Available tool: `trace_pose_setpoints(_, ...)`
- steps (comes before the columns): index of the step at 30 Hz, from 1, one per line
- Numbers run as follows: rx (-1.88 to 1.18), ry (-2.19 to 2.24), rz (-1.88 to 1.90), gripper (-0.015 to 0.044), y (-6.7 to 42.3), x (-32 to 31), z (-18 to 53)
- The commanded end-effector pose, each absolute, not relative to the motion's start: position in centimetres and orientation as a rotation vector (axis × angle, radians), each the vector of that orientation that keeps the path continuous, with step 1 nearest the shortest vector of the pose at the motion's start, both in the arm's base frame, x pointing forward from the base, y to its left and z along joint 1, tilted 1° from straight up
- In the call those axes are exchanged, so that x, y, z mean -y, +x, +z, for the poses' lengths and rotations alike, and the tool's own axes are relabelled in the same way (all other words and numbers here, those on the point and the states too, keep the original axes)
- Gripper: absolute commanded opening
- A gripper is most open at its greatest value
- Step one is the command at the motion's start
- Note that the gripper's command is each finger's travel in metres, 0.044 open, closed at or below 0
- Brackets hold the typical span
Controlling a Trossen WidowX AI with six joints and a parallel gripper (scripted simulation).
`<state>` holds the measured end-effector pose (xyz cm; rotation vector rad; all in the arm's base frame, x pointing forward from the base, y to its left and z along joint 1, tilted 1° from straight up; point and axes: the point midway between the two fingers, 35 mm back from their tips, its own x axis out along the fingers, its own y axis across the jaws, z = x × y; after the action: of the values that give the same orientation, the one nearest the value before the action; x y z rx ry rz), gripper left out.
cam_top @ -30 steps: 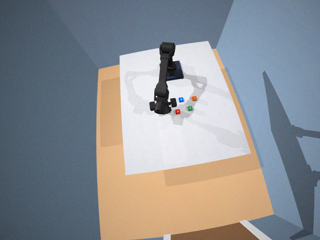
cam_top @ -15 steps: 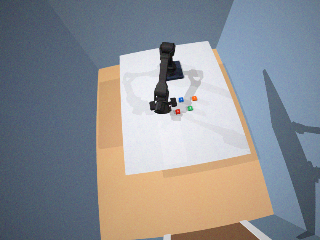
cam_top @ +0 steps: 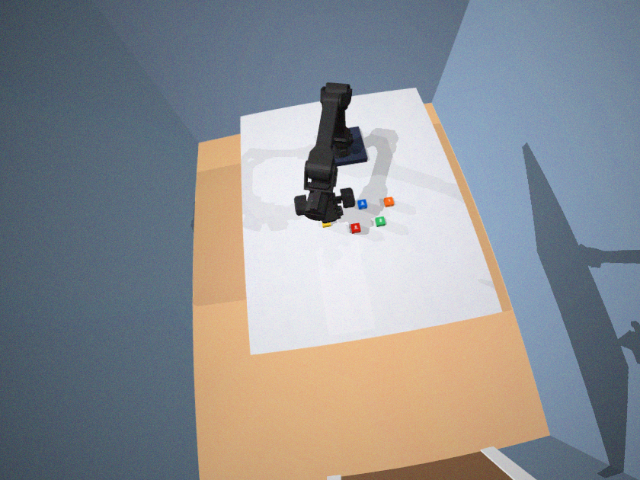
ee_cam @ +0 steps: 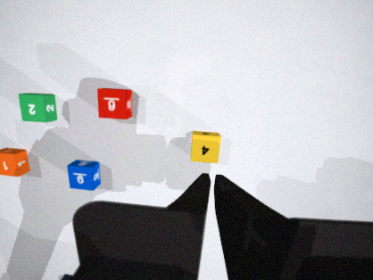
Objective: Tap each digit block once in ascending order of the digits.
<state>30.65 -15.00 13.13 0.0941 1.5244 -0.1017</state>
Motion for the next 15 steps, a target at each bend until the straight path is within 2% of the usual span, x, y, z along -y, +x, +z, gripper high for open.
trace_pose_setpoints(1,-1.539,0.092,-0.094,0.002,30.3,14.9,13.9)
trace_pose_setpoints(4,-1.538,0.094,-0.092,0.002,31.5,13.0,14.0)
trace_pose_setpoints(10,-1.535,0.1,-0.086,0.002,34.8,5.1,14.1)
trace_pose_setpoints(15,-1.535,0.1,-0.086,0.002,34.9,4.8,13.9)
